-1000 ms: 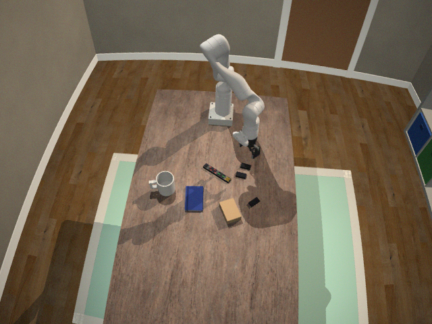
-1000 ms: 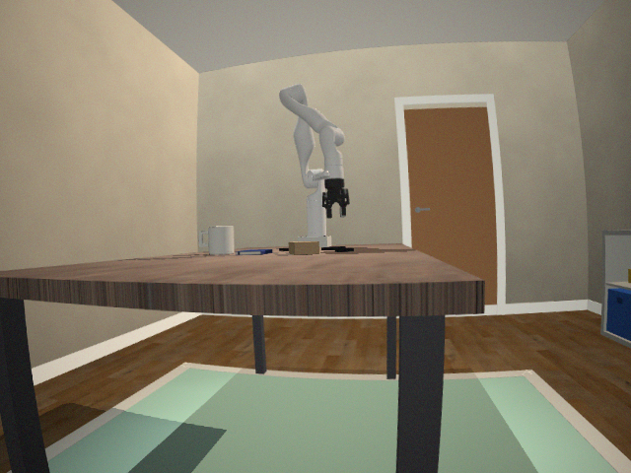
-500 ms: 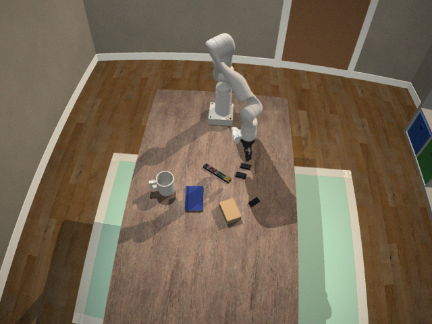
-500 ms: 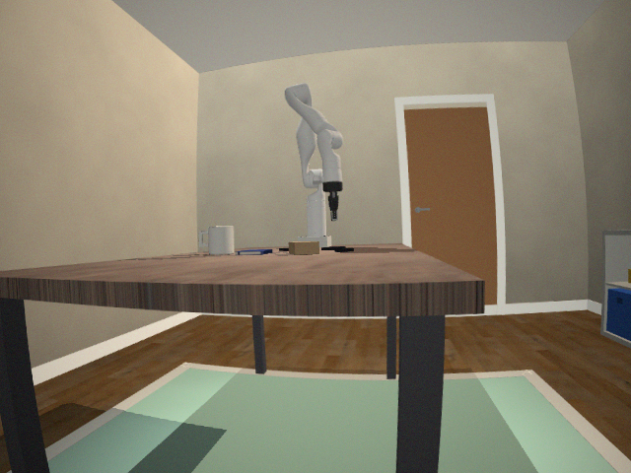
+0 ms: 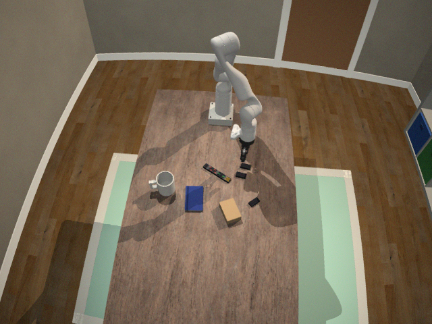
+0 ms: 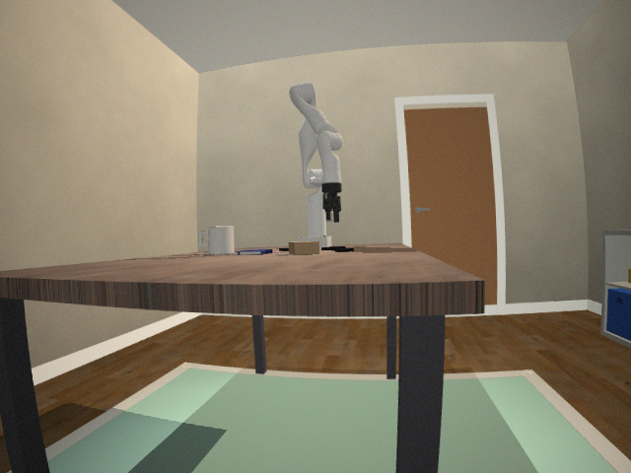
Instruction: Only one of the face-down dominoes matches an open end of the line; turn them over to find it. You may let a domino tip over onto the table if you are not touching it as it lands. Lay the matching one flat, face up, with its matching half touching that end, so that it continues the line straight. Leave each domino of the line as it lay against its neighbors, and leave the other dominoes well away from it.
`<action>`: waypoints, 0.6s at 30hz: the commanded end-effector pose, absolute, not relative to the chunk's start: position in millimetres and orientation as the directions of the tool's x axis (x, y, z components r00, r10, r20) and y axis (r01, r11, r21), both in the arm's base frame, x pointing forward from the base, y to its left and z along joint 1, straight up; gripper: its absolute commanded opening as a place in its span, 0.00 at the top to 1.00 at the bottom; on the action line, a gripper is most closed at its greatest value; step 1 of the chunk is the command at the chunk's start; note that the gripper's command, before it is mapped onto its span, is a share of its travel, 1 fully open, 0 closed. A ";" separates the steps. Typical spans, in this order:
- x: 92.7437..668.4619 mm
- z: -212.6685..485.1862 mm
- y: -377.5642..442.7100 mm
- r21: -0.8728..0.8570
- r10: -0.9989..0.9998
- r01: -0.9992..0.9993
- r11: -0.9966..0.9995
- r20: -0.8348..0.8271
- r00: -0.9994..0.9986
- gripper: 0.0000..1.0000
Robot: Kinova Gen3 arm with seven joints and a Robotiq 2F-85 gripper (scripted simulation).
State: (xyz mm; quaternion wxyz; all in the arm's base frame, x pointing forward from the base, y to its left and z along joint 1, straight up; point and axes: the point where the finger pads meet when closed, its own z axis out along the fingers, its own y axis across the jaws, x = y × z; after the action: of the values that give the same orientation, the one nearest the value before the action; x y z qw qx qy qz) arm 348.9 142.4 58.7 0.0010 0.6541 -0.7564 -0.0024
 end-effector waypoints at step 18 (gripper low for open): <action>349.7 58.9 142.7 -0.001 -0.984 -0.984 0.179 -0.001 -0.179 0.52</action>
State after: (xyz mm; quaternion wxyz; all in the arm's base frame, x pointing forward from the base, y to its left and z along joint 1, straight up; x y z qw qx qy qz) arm 349.3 142.5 58.4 -0.0002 0.6407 -0.7678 -0.0001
